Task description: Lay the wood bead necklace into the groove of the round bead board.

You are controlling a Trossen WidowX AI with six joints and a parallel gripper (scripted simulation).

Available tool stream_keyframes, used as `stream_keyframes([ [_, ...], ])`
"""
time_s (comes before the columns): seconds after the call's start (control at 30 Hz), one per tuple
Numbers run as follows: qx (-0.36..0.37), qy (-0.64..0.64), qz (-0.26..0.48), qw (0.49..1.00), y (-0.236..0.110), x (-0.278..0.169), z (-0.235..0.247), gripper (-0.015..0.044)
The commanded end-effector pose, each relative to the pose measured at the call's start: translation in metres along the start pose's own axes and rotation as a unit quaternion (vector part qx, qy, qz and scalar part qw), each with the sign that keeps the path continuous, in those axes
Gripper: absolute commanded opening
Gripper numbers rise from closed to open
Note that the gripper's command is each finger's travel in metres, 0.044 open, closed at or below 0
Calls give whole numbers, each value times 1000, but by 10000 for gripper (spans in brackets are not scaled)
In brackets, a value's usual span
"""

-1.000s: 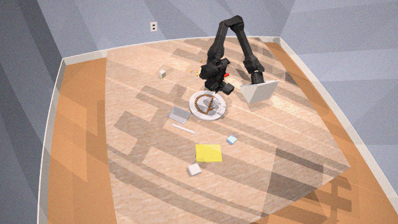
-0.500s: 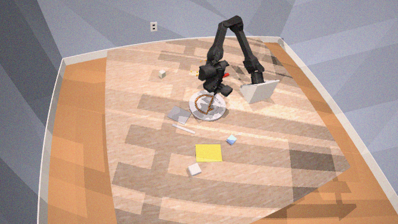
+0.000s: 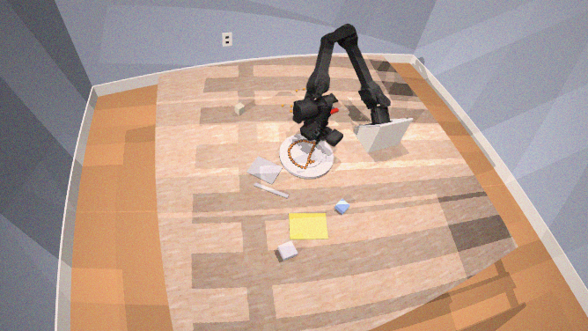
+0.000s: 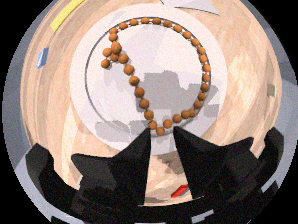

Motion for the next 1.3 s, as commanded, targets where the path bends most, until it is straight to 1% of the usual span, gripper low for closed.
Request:
stream_keyframes([
  [0.0,0,2,0,1000,0,0,-1,100],
  [0.5,0,2,0,1000,0,0,-1,0],
  [1.27,0,2,0,1000,0,0,-1,0],
])
Point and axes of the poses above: the point midway between the two fingers, 35 mm back from their tips, its own y axis out along the fingers, its own z axis across the jaws, x = y × z, the point moved 3 cm from there along -y, back along the fingers
